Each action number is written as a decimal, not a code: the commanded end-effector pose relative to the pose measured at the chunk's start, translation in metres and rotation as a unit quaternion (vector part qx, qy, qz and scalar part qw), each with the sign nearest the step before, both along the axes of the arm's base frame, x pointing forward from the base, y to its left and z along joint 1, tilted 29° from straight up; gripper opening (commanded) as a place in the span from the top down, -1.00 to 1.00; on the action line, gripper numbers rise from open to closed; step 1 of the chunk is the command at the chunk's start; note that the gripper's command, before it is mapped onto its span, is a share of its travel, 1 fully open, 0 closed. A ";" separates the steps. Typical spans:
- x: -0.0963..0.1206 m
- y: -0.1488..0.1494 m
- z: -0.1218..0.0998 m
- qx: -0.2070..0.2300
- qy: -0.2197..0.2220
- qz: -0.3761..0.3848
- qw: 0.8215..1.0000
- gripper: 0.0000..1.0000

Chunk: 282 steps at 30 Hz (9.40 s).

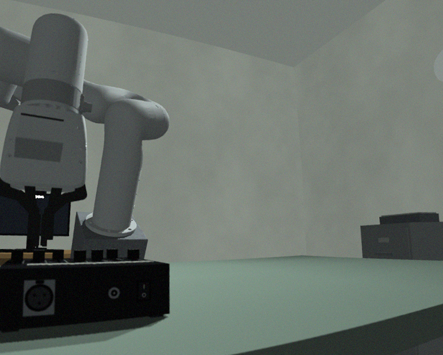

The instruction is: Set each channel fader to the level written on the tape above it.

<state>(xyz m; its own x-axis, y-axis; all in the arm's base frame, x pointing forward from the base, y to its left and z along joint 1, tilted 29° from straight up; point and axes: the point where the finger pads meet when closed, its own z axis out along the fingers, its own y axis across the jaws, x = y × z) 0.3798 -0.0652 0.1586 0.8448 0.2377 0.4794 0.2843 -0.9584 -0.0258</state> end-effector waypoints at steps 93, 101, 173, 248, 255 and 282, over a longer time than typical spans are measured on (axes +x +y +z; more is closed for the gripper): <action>0.006 0.001 -0.007 0.000 -0.001 0.000 1.000 1.00; 0.007 0.001 -0.009 -0.001 -0.001 0.000 1.000 1.00; 0.019 0.004 -0.002 -0.001 -0.001 0.000 1.000 1.00; -0.019 -0.009 0.060 -0.001 -0.001 0.000 1.000 -1.00; -0.034 -0.014 0.088 -0.001 -0.001 0.000 1.000 -1.00; -0.040 -0.016 0.100 -0.001 -0.001 0.000 1.000 -1.00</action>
